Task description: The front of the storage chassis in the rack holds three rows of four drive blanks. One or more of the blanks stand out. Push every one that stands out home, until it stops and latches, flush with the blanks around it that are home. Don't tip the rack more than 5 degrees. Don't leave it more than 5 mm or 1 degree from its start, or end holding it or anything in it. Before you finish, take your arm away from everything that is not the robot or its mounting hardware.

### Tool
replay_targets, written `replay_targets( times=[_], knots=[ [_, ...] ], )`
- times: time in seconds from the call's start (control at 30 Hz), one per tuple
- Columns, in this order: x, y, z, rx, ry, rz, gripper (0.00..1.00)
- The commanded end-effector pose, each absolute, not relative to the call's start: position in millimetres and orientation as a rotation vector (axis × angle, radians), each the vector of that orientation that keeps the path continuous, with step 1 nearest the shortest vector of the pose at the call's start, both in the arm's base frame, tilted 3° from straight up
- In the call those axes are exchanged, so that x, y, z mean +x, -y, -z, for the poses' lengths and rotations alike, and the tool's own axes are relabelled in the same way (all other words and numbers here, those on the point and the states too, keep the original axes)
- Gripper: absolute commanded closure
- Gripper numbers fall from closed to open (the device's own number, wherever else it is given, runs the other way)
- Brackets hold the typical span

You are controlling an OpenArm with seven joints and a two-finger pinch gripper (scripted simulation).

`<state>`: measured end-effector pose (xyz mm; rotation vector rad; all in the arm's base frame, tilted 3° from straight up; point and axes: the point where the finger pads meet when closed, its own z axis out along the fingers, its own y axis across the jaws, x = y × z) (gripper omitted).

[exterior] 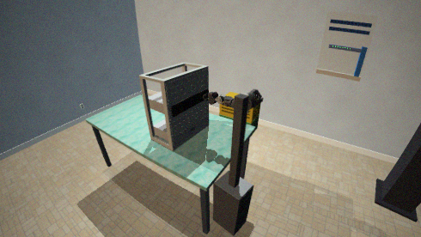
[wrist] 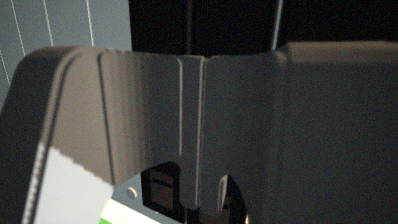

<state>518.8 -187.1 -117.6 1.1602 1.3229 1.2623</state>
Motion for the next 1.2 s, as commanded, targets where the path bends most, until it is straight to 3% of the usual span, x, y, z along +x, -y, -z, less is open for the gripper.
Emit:
replay_targets(
  times=[0.0,1.17],
  knots=[
    [524.0,180.8,88.2,1.101,-1.264,-1.320,1.00],
    [525.0,180.1,83.6,1.093,-1.255,-1.326,1.00]
  ],
)
